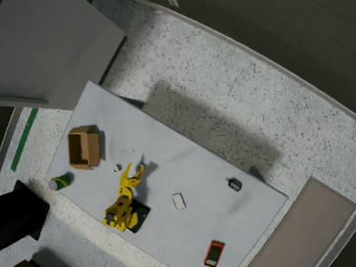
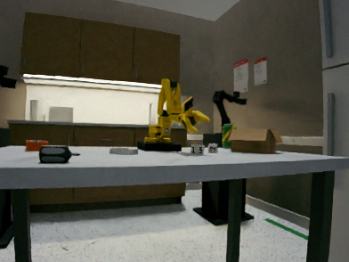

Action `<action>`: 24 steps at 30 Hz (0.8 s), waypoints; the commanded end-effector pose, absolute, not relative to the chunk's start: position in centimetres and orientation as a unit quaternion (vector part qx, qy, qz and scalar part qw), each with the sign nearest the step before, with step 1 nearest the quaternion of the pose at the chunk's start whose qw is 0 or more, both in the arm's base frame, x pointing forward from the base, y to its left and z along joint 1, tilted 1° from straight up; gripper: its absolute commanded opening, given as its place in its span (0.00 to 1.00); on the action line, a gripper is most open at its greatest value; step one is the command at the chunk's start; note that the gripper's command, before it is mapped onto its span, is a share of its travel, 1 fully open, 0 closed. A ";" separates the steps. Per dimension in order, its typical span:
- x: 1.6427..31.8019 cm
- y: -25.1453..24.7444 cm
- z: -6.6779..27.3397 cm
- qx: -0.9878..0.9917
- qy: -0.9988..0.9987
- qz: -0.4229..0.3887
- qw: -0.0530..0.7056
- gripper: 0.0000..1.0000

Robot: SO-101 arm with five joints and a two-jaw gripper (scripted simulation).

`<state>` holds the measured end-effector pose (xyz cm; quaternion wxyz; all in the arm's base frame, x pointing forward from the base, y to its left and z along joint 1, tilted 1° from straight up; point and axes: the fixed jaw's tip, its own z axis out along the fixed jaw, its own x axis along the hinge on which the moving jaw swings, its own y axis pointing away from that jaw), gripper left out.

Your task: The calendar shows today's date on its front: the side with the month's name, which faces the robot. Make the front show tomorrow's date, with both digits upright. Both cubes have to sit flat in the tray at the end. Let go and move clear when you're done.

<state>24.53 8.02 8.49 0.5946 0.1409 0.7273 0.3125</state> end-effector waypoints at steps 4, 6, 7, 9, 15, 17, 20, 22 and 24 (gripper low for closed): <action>25.8 8.4 8.1 0.056 0.778 0.229 0.583 0.35; 25.9 8.5 8.0 0.042 0.782 0.218 0.583 0.35; 25.9 8.5 8.0 0.035 0.784 0.212 0.582 0.35; 26.0 8.5 7.9 0.021 0.788 0.202 0.582 0.35; 26.2 8.6 7.7 -0.020 0.799 0.169 0.577 0.35; 26.2 8.6 7.7 -0.034 0.802 0.159 0.575 0.35; 26.2 8.6 7.6 -0.056 0.806 0.144 0.572 0.35; 26.1 8.6 7.6 -0.071 0.808 0.134 0.569 0.35; 26.1 8.6 7.5 -0.086 0.810 0.124 0.567 0.35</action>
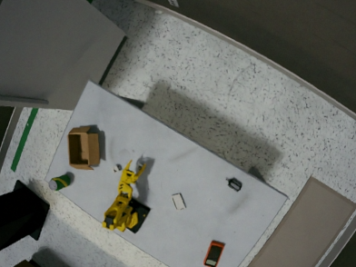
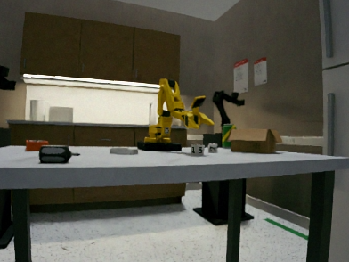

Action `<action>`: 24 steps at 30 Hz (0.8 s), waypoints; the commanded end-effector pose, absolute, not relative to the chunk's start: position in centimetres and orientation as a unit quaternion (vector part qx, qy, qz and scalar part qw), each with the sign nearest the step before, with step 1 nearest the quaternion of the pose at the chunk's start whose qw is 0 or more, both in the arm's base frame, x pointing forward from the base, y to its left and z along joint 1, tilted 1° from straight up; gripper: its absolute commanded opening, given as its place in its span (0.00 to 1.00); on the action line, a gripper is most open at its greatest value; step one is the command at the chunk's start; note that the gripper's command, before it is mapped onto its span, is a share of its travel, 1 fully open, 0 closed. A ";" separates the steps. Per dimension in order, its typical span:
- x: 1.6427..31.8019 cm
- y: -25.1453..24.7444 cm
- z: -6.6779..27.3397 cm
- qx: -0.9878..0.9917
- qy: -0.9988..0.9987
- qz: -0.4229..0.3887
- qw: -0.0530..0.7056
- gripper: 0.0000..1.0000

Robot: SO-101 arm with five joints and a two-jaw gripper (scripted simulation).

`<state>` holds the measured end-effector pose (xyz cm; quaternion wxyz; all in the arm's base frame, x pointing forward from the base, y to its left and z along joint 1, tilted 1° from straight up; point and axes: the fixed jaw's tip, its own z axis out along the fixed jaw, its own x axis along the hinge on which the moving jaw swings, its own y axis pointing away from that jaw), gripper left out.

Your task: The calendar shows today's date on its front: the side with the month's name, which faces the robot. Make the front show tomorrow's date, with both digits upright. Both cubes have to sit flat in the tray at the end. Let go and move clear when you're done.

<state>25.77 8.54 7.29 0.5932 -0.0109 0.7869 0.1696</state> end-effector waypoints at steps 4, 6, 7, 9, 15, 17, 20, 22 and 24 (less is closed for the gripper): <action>26.0 8.6 7.5 -0.116 0.813 0.105 0.561 0.35; 26.0 8.6 7.5 -0.123 0.814 0.100 0.559 0.35; 26.0 8.6 7.5 -0.123 0.814 0.100 0.559 0.35; 25.9 8.5 7.4 -0.151 0.817 0.080 0.551 0.35; 25.6 8.4 7.4 -0.196 0.818 0.054 0.539 0.35; 25.4 8.4 7.4 -0.211 0.817 0.045 0.534 0.35; 25.2 8.3 7.4 -0.233 0.816 0.032 0.528 0.35; 25.1 8.3 7.4 -0.248 0.815 0.023 0.523 0.35; 25.1 8.3 7.4 -0.248 0.815 0.023 0.523 0.35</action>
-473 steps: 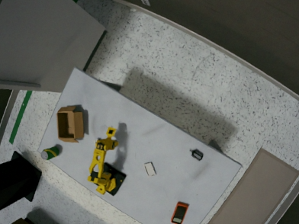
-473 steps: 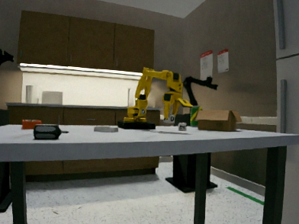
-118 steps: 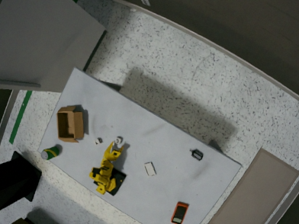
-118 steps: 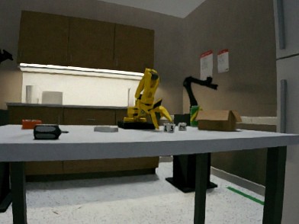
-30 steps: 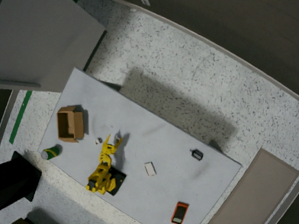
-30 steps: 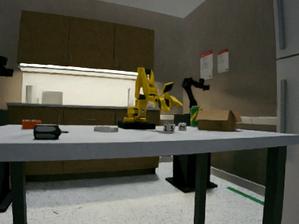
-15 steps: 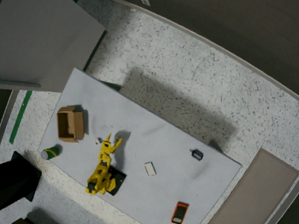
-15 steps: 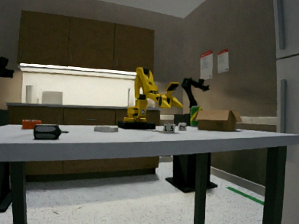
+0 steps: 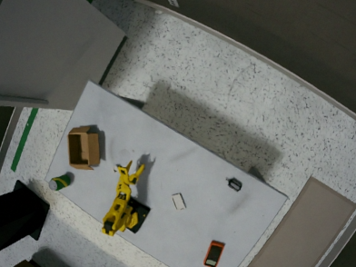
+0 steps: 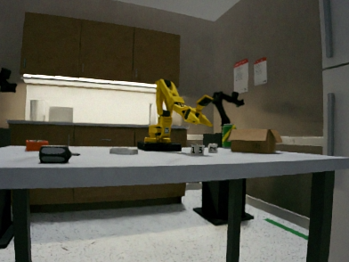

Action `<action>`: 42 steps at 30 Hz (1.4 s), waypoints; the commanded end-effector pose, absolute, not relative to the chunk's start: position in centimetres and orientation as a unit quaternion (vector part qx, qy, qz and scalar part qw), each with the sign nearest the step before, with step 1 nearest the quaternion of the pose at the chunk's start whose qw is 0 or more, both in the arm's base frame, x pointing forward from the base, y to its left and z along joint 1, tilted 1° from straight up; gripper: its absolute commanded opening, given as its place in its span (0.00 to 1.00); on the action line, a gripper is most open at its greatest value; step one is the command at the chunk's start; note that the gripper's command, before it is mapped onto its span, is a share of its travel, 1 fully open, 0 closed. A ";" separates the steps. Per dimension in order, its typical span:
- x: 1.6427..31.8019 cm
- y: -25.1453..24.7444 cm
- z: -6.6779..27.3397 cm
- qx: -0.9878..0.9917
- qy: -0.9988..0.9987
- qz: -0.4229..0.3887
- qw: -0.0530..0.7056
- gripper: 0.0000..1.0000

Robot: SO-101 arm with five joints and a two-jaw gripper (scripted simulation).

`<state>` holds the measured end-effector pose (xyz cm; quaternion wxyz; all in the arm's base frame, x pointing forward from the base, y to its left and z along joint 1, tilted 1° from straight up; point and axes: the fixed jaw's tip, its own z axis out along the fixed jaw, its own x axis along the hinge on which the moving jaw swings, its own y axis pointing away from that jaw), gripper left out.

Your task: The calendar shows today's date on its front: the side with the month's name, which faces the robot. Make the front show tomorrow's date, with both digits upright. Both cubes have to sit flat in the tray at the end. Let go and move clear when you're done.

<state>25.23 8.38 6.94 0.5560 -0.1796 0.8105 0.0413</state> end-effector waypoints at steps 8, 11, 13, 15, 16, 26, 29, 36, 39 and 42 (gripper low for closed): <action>24.4 8.0 7.6 -0.320 0.805 -0.018 0.499 0.35; 24.2 7.9 7.7 -0.342 0.801 -0.030 0.491 0.35; 24.1 7.8 7.8 -0.356 0.797 -0.038 0.486 0.35; 23.9 7.8 7.8 -0.370 0.794 -0.046 0.480 0.35; 23.9 7.8 7.8 -0.370 0.794 -0.046 0.480 0.35; 23.2 7.4 8.1 -0.446 0.773 -0.084 0.443 0.35; 23.0 7.3 8.2 -0.466 0.766 -0.093 0.433 0.35; 22.6 7.1 8.6 -0.510 0.750 -0.112 0.406 0.35; 22.5 7.0 8.6 -0.527 0.744 -0.118 0.393 0.35; 22.4 6.9 8.5 -0.544 0.739 -0.120 0.378 0.35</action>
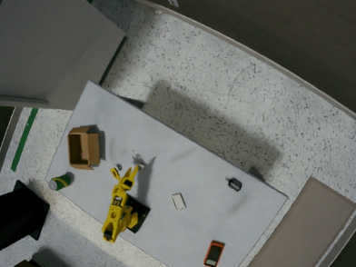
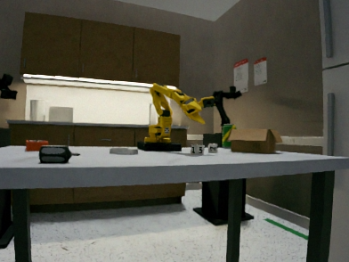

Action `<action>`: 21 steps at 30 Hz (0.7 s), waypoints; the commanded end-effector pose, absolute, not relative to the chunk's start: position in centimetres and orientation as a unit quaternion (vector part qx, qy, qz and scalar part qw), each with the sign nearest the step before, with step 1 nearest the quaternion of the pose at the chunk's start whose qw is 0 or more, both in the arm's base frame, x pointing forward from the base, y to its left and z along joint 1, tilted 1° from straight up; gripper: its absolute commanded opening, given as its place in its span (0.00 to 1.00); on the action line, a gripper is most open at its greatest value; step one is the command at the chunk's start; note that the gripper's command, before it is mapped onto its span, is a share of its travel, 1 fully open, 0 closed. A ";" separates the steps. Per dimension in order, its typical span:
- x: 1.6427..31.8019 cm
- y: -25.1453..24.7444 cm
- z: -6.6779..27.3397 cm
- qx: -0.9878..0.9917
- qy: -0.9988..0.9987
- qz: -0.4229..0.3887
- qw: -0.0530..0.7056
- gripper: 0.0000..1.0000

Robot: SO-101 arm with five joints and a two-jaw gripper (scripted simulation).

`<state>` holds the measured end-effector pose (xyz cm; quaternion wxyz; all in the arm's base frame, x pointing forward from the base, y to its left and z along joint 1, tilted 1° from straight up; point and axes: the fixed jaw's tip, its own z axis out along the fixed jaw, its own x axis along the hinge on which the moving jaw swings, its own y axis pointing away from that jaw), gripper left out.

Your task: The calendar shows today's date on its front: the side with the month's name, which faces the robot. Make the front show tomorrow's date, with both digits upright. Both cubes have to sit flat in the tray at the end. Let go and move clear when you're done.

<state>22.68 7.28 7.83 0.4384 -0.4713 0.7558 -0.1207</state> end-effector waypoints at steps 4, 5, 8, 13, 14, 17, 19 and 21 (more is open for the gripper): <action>22.2 6.7 8.0 -0.564 0.736 -0.120 0.355 0.35; 22.1 6.7 7.9 -0.568 0.736 -0.119 0.349 0.35; 22.0 6.7 7.6 -0.577 0.735 -0.117 0.337 0.35; 21.6 6.5 7.1 -0.602 0.730 -0.113 0.302 0.35; 21.5 6.4 6.9 -0.606 0.730 -0.111 0.295 0.35; 21.2 6.3 6.4 -0.620 0.729 -0.106 0.271 0.35; 21.0 6.2 6.1 -0.629 0.727 -0.102 0.254 0.35; 20.8 6.1 5.8 -0.639 0.725 -0.097 0.237 0.35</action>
